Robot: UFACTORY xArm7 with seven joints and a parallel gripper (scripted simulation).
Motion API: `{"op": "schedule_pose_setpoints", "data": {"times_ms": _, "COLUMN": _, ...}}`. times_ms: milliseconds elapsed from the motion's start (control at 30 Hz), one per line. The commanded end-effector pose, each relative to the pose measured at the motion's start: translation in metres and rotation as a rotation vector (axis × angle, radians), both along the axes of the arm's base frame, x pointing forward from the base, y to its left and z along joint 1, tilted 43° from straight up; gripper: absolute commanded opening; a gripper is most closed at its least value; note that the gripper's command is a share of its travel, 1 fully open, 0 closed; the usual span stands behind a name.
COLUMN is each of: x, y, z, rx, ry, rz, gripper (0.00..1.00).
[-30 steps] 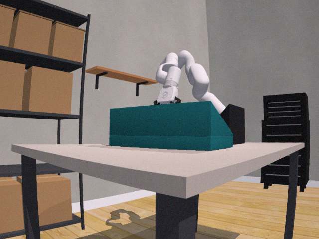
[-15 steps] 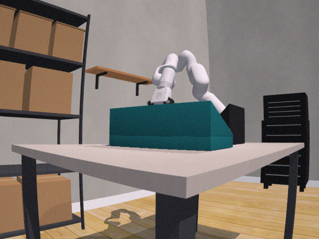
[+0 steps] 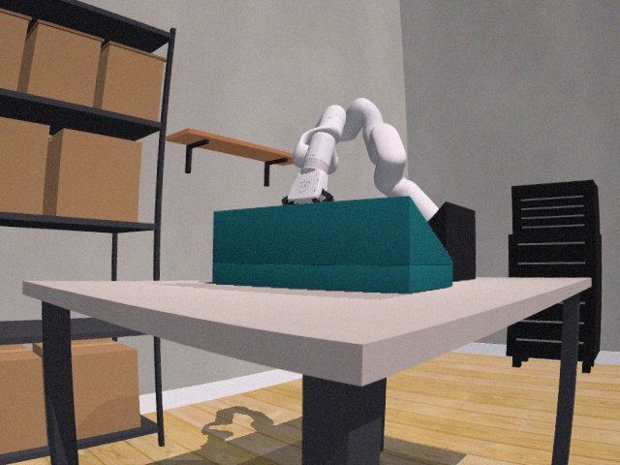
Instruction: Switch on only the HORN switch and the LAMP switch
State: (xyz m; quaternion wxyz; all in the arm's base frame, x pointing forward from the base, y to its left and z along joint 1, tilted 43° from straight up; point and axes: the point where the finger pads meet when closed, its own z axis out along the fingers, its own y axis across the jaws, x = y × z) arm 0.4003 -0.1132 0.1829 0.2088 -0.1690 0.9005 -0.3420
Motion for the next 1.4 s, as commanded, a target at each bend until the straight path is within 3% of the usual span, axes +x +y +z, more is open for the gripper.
{"op": "schedule_pose_setpoints", "data": {"times_ms": 0, "x": 0.001, "y": 0.0005, "z": 0.0014, "rx": 0.0, "ry": -0.002, "rz": 0.002, "gripper": 1.0}}
{"op": "schedule_pose_setpoints", "data": {"times_ms": 1300, "x": 0.001, "y": 0.0005, "z": 0.0014, "rx": 0.0, "ry": -0.002, "rz": 0.002, "gripper": 1.0}}
{"op": "schedule_pose_setpoints", "data": {"times_ms": 1333, "x": 0.001, "y": 0.0005, "z": 0.0014, "rx": 0.0, "ry": -0.002, "rz": 0.002, "gripper": 0.0}}
{"op": "schedule_pose_setpoints", "data": {"times_ms": 1367, "x": 0.001, "y": 0.0006, "z": 0.0015, "rx": 0.0, "ry": -0.002, "rz": 0.002, "gripper": 0.0}}
